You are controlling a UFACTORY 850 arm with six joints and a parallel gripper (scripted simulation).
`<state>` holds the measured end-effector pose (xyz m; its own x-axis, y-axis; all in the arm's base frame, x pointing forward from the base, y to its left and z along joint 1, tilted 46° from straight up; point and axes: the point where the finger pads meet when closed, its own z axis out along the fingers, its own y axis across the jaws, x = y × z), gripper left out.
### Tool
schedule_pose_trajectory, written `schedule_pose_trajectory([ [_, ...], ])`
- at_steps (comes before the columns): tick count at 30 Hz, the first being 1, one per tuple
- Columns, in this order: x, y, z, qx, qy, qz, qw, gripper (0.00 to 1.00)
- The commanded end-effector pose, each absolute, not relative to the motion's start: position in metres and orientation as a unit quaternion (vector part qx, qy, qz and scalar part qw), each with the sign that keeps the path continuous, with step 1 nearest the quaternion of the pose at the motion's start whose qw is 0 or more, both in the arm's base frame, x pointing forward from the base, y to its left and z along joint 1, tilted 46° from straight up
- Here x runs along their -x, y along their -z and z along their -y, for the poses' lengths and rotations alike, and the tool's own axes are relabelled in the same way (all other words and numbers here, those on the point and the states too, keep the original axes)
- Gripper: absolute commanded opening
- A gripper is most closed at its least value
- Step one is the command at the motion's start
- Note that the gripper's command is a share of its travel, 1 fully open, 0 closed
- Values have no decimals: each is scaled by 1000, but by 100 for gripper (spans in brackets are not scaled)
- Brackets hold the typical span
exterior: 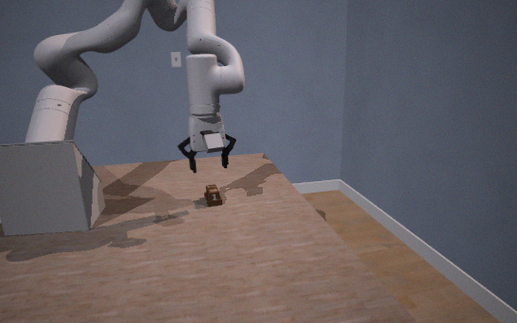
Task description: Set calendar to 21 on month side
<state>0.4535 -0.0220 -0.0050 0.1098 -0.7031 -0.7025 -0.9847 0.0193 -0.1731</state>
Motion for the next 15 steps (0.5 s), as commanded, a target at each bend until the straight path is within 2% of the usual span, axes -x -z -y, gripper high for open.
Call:
schedule_pose_trajectory([
  [1,-460,0,16,643,-231,-657,317,100],
  [2,-460,0,16,643,-231,-658,317,100],
  [3,-460,0,16,643,-231,-658,317,49],
  [15,-460,0,16,643,-231,-658,317,49],
])
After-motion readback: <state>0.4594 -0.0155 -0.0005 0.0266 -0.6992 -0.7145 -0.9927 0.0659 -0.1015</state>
